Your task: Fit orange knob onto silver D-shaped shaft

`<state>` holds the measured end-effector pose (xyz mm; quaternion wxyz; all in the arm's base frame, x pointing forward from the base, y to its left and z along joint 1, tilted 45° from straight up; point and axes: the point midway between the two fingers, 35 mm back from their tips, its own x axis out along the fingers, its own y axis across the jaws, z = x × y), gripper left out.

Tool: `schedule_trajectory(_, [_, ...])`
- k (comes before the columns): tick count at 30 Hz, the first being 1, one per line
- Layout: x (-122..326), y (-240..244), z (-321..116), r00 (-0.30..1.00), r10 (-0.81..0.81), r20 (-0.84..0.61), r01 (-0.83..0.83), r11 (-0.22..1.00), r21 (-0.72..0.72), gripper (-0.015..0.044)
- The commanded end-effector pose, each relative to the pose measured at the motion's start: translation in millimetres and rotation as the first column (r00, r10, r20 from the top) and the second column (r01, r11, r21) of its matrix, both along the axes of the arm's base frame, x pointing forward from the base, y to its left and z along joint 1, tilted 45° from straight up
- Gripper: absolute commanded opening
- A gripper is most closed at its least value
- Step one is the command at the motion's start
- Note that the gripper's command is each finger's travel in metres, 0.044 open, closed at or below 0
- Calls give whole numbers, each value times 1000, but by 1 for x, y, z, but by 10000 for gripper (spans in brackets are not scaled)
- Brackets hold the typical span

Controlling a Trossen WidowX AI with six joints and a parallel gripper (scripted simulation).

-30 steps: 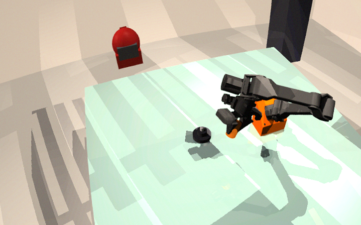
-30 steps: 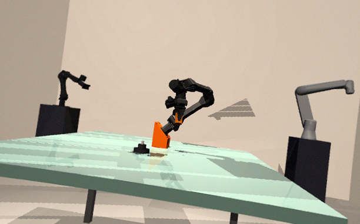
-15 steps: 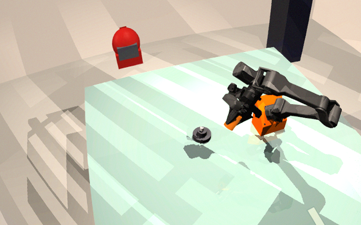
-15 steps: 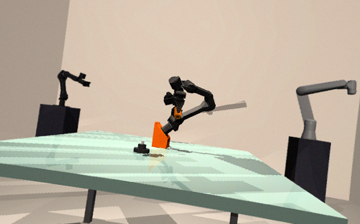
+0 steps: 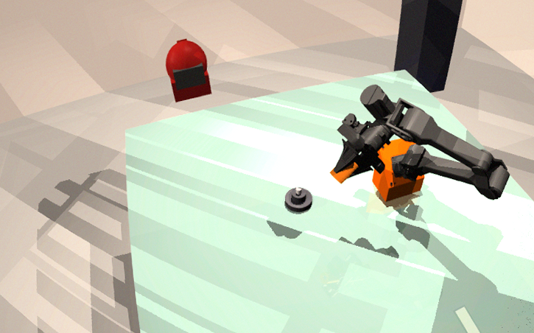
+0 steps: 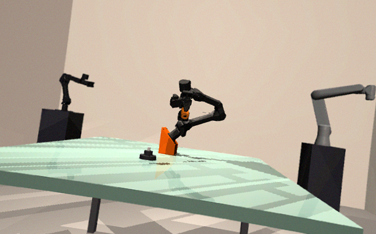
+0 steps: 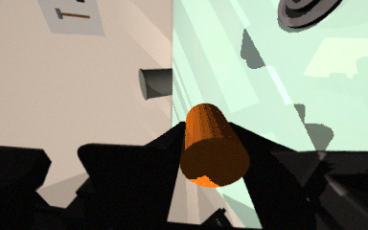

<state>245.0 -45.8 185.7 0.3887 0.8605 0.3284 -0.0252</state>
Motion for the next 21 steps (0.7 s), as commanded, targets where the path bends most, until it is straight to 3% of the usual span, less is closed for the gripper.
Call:
schedule_trajectory(1, [-1, 0, 3, 1000, -14, 20, 14, 1000, 1, 0])
schedule_trajectory(21, [-1, 0, -1, 998, -52, 46, 51, 999, 15, 0])
